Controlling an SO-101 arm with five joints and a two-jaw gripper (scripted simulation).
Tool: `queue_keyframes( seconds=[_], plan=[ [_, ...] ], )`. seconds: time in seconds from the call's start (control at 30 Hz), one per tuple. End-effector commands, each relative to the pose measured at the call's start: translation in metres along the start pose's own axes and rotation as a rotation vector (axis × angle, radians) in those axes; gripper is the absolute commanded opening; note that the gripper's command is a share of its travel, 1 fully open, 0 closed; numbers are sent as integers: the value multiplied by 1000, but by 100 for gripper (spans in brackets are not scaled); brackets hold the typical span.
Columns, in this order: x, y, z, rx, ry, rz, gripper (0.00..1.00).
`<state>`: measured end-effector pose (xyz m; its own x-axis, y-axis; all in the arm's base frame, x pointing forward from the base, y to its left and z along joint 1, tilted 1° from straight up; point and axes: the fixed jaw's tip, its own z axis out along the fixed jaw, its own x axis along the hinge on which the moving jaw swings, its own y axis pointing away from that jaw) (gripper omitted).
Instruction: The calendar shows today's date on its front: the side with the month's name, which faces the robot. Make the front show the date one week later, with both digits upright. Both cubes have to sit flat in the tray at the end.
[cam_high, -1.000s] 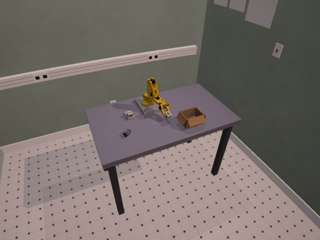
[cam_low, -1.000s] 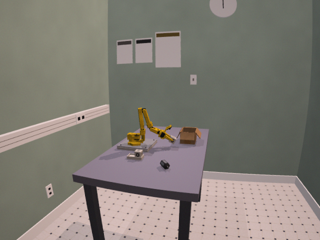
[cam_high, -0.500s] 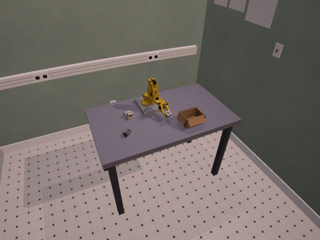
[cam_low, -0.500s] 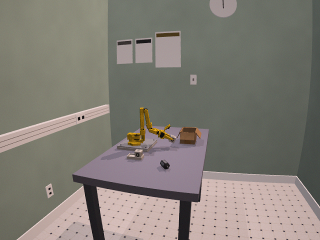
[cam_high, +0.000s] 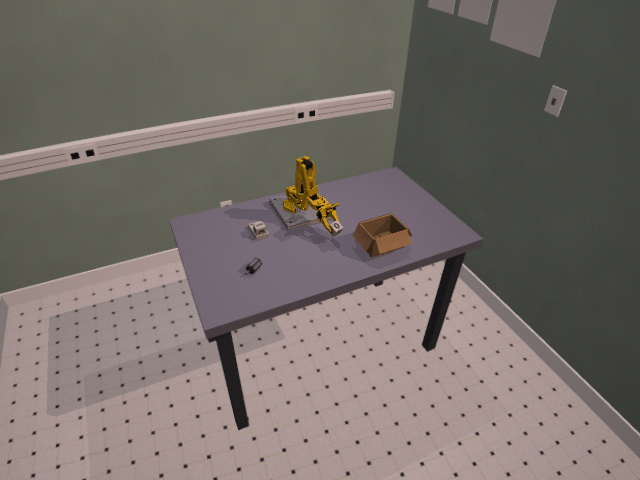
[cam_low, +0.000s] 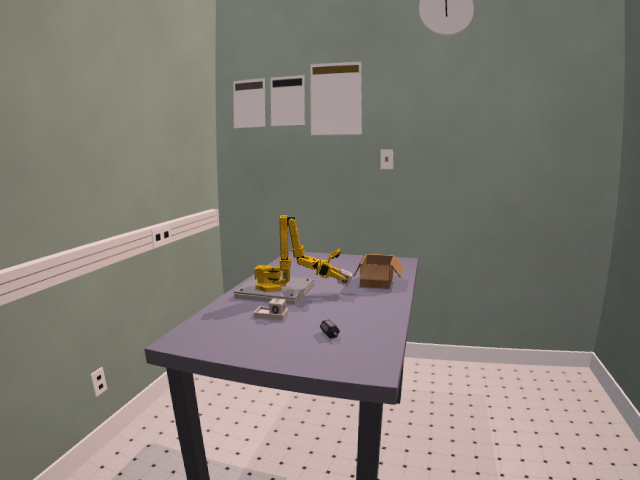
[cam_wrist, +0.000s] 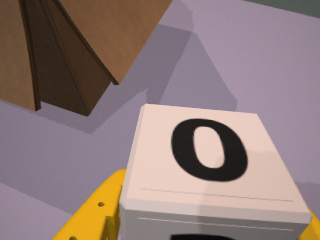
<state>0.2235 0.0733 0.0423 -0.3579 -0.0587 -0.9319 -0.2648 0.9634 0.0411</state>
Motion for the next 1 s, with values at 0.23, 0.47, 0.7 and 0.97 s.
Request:
queue_keyframes(
  seconds=[0.23, 0.47, 0.7, 0.97],
  plan=[
    [6, -5, -4, 21, 21, -22, 0],
    [6, -5, -4, 21, 21, -22, 0],
    [8, -5, -4, 21, 21, -22, 0],
    [12, -5, -2, 21, 21, -22, 0]
  ],
)
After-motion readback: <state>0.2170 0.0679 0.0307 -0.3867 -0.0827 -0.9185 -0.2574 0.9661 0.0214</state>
